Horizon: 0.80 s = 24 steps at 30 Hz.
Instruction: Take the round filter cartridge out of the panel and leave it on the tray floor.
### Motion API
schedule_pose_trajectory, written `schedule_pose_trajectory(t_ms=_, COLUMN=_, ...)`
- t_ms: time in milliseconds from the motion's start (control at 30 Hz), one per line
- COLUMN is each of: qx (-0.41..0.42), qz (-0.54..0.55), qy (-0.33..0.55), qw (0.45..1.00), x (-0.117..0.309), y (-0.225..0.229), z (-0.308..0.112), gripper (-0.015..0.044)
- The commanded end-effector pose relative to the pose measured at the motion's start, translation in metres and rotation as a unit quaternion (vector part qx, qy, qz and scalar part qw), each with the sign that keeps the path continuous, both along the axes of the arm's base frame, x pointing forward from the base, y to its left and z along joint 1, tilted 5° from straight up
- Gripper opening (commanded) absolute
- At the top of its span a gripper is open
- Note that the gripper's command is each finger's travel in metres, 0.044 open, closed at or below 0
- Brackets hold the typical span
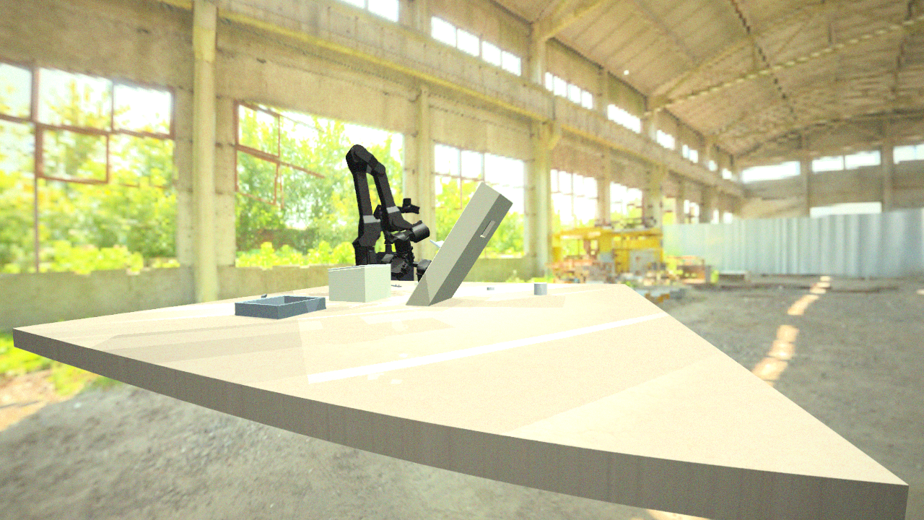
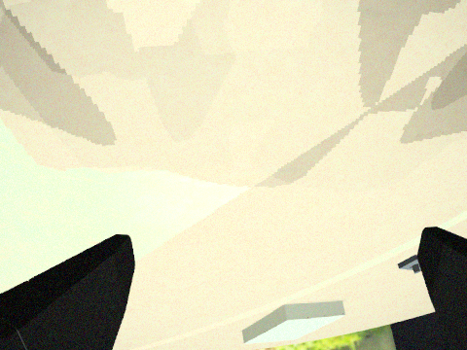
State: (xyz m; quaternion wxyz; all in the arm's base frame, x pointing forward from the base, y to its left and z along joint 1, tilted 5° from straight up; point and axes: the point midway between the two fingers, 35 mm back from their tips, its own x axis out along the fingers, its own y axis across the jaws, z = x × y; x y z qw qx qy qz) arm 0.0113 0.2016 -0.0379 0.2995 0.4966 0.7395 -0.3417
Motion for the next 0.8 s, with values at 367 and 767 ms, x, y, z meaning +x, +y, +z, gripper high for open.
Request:
schedule_pose_trajectory(t_ms=367, qx=0.102, qz=0.243, qy=-0.349, qw=0.899, x=0.091, y=0.03, z=0.043, gripper=0.0093)
schedule_pose_trajectory(t_ms=767, qx=0.119, qz=0.34, qy=-0.504, qw=0.785, x=0.139, y=0.045, z=0.093, gripper=0.0093)
